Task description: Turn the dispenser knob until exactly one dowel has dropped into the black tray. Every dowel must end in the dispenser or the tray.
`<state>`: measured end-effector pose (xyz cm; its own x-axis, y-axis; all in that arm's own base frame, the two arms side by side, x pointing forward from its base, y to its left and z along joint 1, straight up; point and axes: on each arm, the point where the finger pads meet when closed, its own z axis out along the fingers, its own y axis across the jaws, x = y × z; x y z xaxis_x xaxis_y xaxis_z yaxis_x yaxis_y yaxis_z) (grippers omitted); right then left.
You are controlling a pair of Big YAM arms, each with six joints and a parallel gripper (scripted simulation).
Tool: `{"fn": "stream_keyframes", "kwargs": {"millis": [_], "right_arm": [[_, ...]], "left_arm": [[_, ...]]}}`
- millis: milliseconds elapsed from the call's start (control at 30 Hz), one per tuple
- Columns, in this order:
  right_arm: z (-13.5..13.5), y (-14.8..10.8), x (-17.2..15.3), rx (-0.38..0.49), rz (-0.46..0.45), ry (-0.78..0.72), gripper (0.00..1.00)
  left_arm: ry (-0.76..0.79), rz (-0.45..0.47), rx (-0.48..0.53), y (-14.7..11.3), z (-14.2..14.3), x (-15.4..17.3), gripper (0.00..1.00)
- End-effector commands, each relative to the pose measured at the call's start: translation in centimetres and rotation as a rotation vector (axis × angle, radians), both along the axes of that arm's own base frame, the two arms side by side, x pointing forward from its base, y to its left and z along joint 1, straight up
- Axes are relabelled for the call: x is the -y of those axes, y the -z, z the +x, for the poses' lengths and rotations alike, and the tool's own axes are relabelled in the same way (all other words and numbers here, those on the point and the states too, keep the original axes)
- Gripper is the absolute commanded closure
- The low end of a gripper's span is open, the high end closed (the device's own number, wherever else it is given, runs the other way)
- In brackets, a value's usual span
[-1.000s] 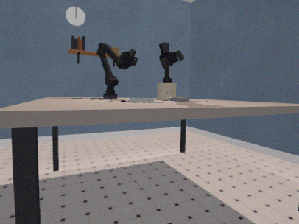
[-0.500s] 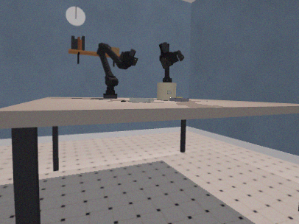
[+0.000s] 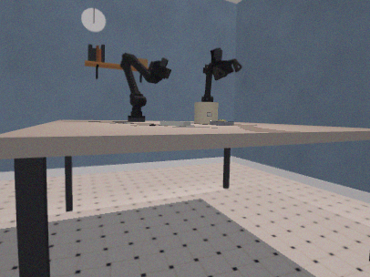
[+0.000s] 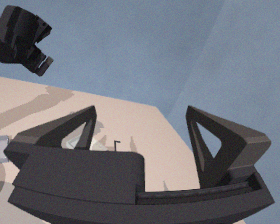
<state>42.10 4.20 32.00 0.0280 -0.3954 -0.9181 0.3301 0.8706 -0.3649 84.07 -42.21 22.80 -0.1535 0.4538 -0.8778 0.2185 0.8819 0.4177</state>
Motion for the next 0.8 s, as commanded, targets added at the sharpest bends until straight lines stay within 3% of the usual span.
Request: {"fn": "stream_keyframes", "kwargs": {"millis": [0,100,167,500,600,767], "right_arm": [[1.8,-3.3,0.1,0.047,0.043,0.005,0.00],[2.5,-3.9,0.1,0.045,0.053,-0.009,0.00],[2.9,-4.4,0.2,0.045,0.064,-0.019,0.00],[5.2,-6.9,0.5,0.039,0.109,-0.070,0.00],[5.3,-6.3,0.5,0.024,0.111,-0.075,0.00],[6.4,-8.4,0.8,0.032,0.135,-0.100,0.00]], "left_arm": [[-0.030,-0.070,0.069,-8.0,0.0,-3.2,0.00],[-0.035,-0.097,0.085,-10.1,0.3,-5.9,0.00],[-0.030,-0.099,0.056,-9.8,0.0,-7.1,0.00],[-0.062,-0.186,0.096,-16.7,-0.5,-18.3,0.00],[-0.064,-0.191,0.092,-17.1,-0.8,-19.4,0.00],[-0.079,-0.222,0.100,-19.9,-2.1,-24.8,0.00]]}}
